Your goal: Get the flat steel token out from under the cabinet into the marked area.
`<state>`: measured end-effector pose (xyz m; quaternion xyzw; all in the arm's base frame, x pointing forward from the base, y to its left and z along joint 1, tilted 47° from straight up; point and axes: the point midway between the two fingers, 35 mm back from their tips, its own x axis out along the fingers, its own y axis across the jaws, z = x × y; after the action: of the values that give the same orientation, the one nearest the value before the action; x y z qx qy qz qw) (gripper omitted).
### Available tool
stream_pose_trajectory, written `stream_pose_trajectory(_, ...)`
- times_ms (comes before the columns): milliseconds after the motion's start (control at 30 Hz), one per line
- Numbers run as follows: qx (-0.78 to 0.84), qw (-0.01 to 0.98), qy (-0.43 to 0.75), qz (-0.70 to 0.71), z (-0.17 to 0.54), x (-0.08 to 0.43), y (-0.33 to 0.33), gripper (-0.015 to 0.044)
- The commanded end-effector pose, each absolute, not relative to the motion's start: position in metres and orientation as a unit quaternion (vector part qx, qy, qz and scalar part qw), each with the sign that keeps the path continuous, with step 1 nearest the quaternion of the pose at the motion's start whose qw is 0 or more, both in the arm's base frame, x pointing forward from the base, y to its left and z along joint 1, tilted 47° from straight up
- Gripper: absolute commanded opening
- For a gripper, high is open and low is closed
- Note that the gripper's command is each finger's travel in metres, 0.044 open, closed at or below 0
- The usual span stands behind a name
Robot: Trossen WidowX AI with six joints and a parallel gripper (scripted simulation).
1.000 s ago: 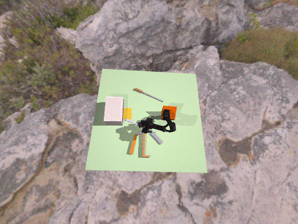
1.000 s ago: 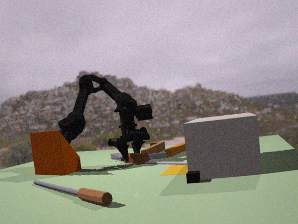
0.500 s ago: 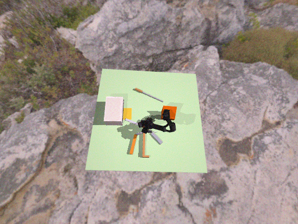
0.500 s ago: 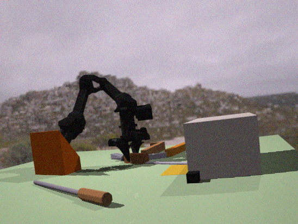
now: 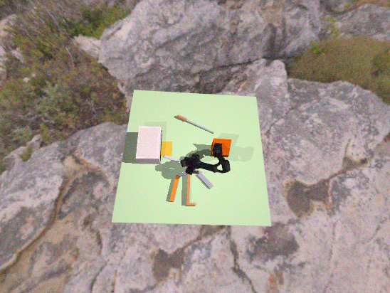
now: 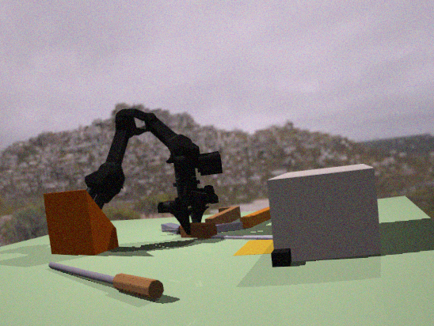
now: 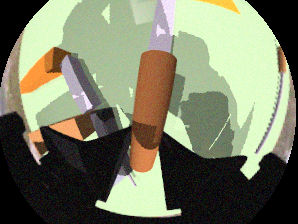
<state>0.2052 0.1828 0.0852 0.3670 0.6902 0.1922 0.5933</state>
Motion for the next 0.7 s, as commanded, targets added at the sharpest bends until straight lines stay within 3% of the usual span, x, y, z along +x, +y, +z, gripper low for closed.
stream_pose_trajectory(0, 0.366, 0.594, 0.691, 0.192, 0.085, 0.206, 0.183, 0.0000)
stream_pose_trajectory(667, 0.356, 0.598, 0.689, 0.204, 0.082, 0.226, 0.180, 0.0000)
